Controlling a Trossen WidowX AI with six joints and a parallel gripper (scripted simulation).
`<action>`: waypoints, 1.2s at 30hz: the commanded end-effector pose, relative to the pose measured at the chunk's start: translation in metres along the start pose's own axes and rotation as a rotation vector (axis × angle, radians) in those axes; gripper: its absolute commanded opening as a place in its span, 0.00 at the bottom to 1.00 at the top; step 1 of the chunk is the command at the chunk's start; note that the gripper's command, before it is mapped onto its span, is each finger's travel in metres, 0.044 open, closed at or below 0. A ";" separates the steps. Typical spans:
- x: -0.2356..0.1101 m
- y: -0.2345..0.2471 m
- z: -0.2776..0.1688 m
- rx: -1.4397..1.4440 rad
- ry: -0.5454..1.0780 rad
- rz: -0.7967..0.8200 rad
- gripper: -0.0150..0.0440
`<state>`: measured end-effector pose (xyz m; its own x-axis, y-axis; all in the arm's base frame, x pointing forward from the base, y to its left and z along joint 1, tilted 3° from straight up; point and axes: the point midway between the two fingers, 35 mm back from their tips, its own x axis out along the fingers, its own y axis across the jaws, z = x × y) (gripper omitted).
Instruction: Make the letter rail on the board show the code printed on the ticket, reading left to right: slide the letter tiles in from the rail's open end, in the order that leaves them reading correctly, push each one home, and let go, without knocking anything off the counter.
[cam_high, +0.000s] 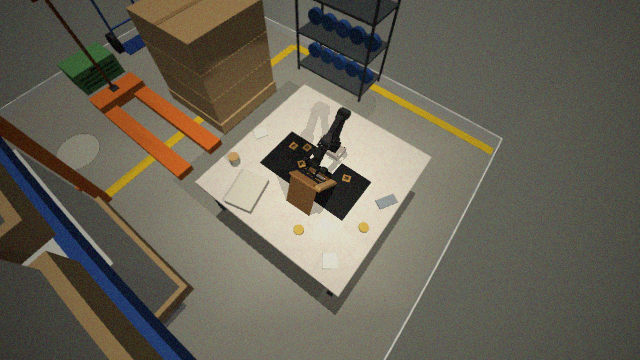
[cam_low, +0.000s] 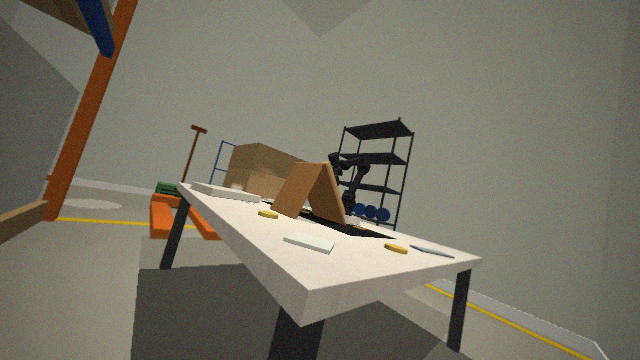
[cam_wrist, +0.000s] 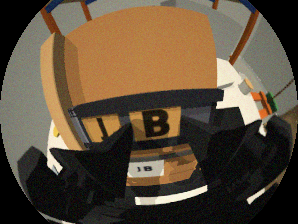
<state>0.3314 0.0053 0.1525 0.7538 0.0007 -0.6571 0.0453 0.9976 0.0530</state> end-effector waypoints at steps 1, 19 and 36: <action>0.000 0.002 0.000 0.004 0.001 -0.003 0.25; -0.005 0.004 -0.001 0.004 0.001 -0.003 0.75; -0.019 0.004 -0.001 0.004 0.002 -0.003 0.75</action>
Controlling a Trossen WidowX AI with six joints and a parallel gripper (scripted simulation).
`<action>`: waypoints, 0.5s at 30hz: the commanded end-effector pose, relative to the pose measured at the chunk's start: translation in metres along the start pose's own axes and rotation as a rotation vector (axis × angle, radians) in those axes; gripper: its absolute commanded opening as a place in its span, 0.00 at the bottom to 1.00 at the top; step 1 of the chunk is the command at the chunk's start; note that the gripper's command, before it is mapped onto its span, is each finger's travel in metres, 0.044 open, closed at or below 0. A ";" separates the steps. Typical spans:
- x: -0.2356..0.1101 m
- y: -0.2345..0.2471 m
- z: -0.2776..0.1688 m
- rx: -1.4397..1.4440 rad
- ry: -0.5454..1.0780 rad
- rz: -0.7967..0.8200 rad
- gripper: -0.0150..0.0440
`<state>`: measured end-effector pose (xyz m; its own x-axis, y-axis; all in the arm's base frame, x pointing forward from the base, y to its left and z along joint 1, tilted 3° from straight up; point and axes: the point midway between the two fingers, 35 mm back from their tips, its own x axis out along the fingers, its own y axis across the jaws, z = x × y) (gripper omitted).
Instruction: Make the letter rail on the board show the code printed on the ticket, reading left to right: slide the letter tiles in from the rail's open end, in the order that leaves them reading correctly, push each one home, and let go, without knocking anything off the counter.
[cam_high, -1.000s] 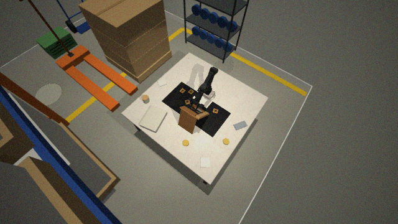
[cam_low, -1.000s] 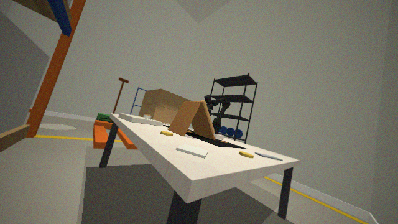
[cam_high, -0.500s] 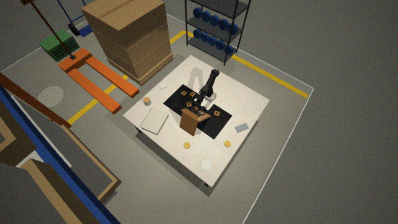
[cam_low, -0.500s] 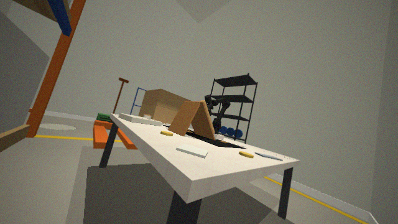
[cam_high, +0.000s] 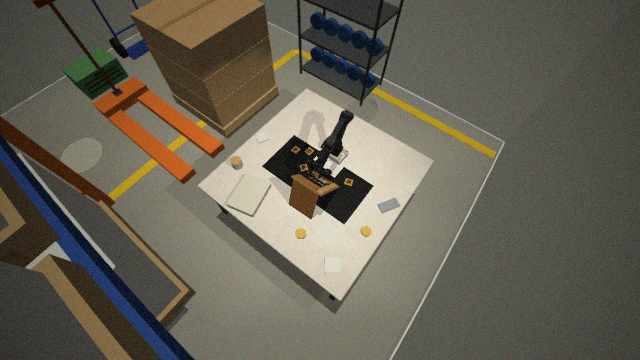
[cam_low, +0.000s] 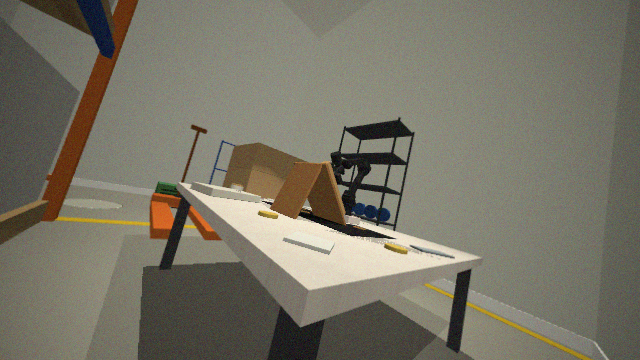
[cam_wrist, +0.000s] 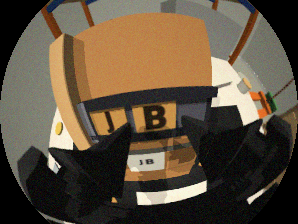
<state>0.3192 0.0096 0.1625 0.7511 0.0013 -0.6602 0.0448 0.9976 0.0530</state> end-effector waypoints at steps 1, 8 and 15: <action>-0.003 0.000 0.000 0.004 -0.002 -0.003 0.75; -0.007 0.001 -0.001 0.004 -0.002 -0.003 0.75; -0.011 0.001 -0.001 0.004 -0.002 -0.003 0.75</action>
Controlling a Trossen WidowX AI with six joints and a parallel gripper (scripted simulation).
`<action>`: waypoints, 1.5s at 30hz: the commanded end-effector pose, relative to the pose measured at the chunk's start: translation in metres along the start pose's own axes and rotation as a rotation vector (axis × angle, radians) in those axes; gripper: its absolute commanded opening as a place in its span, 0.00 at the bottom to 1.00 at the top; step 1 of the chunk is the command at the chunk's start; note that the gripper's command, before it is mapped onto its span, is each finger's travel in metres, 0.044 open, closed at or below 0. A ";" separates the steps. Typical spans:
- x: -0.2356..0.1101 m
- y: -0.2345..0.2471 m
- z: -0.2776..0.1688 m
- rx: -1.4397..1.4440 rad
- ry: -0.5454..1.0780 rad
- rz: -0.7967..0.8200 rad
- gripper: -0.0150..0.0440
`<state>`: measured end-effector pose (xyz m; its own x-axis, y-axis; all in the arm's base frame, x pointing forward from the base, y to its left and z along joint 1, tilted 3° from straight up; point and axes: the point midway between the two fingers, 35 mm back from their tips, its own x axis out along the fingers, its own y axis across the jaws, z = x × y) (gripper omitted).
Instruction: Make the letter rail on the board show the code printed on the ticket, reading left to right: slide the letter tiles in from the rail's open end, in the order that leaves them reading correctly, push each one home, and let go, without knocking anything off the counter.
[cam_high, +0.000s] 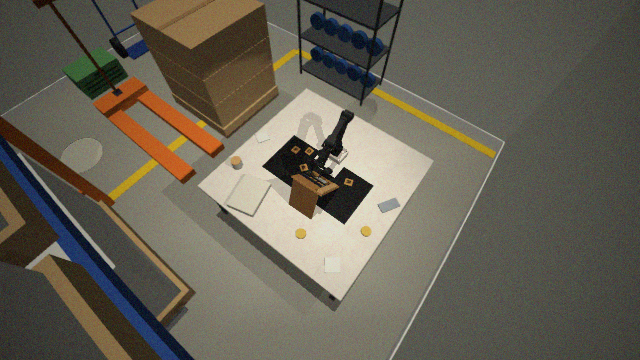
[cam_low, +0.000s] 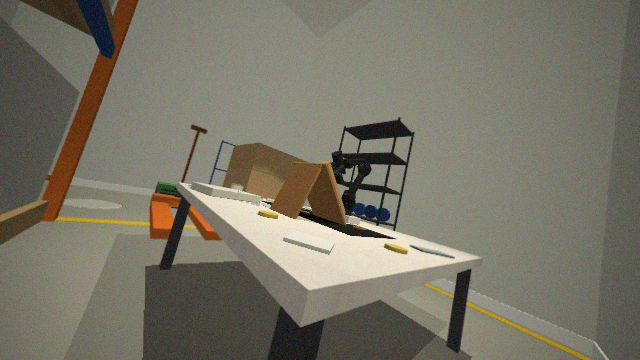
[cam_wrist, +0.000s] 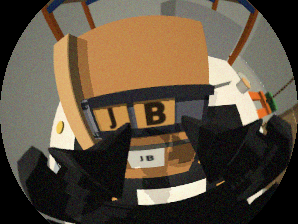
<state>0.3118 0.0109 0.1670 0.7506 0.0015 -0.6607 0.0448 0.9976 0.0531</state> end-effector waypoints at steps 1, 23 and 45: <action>-0.003 0.000 0.000 0.004 -0.002 -0.003 0.75; -0.015 0.000 0.000 0.004 -0.002 -0.003 0.75; -0.018 -0.001 0.000 0.002 0.001 -0.003 0.35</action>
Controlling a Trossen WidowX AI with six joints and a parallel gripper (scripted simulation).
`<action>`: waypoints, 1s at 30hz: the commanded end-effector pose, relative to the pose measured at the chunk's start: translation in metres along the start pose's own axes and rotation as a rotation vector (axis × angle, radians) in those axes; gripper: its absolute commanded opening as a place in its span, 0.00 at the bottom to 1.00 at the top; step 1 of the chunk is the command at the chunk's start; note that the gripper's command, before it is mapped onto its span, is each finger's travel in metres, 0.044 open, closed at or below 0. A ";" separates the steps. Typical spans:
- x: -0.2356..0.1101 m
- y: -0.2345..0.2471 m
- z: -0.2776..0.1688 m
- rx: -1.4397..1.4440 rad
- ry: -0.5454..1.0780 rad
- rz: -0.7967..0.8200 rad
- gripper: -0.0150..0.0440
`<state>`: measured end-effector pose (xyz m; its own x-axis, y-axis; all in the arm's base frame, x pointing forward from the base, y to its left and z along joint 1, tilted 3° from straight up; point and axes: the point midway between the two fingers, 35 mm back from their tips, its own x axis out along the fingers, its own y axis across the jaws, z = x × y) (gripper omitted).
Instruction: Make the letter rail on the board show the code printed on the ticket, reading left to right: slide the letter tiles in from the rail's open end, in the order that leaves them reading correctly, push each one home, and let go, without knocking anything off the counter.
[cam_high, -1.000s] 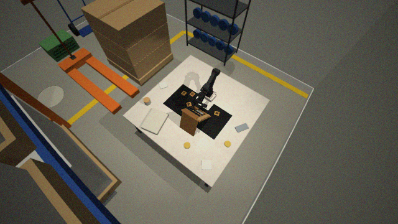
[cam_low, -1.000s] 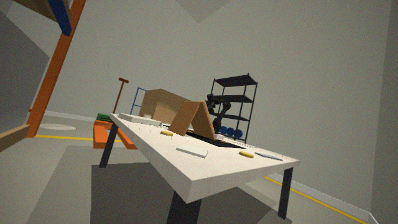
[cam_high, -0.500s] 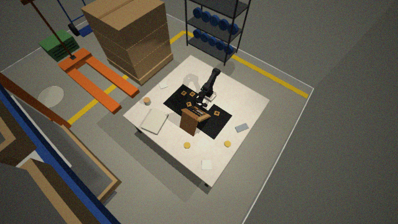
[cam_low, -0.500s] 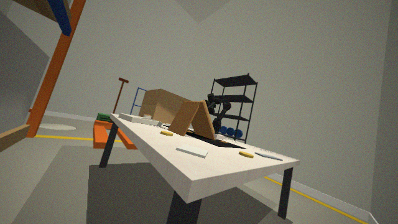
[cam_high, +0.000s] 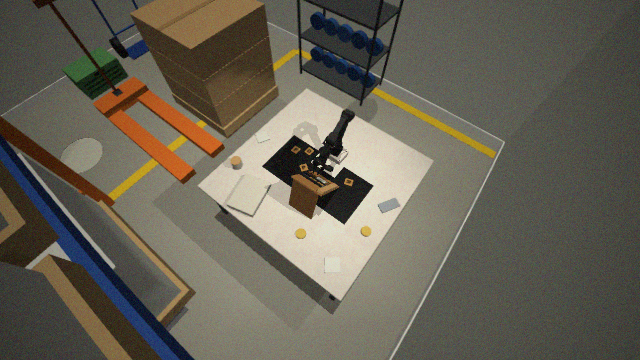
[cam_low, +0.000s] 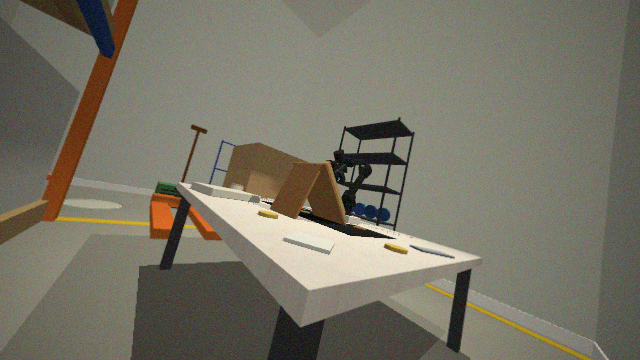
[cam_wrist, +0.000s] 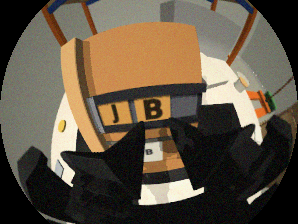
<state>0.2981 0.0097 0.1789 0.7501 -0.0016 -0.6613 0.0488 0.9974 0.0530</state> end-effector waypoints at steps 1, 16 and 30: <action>0.000 0.000 0.000 0.000 0.001 0.000 0.31; 0.004 -0.005 0.006 -0.011 0.108 -0.013 0.25; 0.018 -0.035 0.024 0.000 0.681 -0.004 0.25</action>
<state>0.3221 -0.0200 0.1828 0.2985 0.0125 -0.9543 0.0592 0.9977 0.0316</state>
